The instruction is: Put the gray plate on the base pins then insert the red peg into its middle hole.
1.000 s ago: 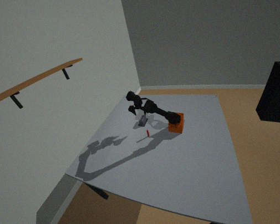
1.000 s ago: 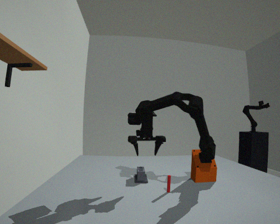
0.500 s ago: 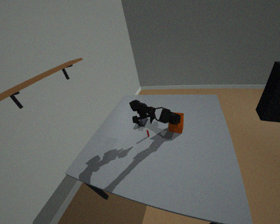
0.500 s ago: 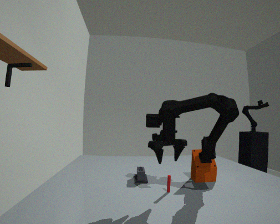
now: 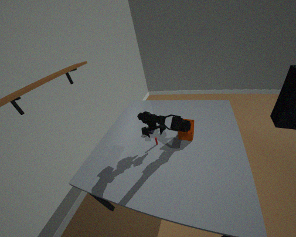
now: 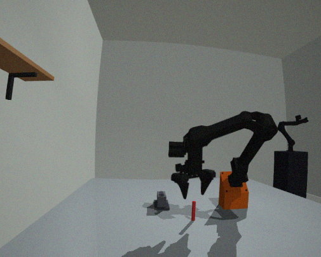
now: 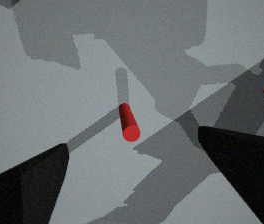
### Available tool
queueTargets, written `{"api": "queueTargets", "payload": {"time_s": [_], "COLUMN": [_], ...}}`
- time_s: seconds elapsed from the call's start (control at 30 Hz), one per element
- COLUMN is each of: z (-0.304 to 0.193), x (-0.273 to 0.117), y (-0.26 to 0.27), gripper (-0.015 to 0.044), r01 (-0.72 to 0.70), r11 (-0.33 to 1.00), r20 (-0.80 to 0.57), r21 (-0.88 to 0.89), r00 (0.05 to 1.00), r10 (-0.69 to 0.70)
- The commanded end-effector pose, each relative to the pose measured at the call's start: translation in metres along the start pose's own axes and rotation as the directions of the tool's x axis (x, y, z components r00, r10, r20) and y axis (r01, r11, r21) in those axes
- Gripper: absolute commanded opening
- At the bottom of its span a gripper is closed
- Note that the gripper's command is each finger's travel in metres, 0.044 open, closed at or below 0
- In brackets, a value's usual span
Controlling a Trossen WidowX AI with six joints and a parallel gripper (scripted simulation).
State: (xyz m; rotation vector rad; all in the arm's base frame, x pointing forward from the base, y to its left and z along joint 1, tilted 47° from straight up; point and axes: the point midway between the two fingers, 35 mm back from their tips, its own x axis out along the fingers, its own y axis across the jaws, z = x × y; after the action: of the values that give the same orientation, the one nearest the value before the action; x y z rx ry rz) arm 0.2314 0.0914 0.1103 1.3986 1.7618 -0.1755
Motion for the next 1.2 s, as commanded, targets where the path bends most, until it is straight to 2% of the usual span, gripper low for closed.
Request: {"api": "queueTargets", "payload": {"time_s": [0.0,1.13,1.17], "z": [-0.002,-0.003,-0.003], "x": [0.005,0.058,0.058], "y": [0.000,0.001,0.001], "gripper": [0.0440,0.0440,0.0414], "r01": [-0.007,-0.009,-0.009], "r11": [1.000,1.000,1.000], "r20": [-0.001,-0.004,-0.004], "r21": [0.001,0.001,0.001], "r00": [1.000,1.000,1.000], "r10": [0.007,0.009,0.009]}}
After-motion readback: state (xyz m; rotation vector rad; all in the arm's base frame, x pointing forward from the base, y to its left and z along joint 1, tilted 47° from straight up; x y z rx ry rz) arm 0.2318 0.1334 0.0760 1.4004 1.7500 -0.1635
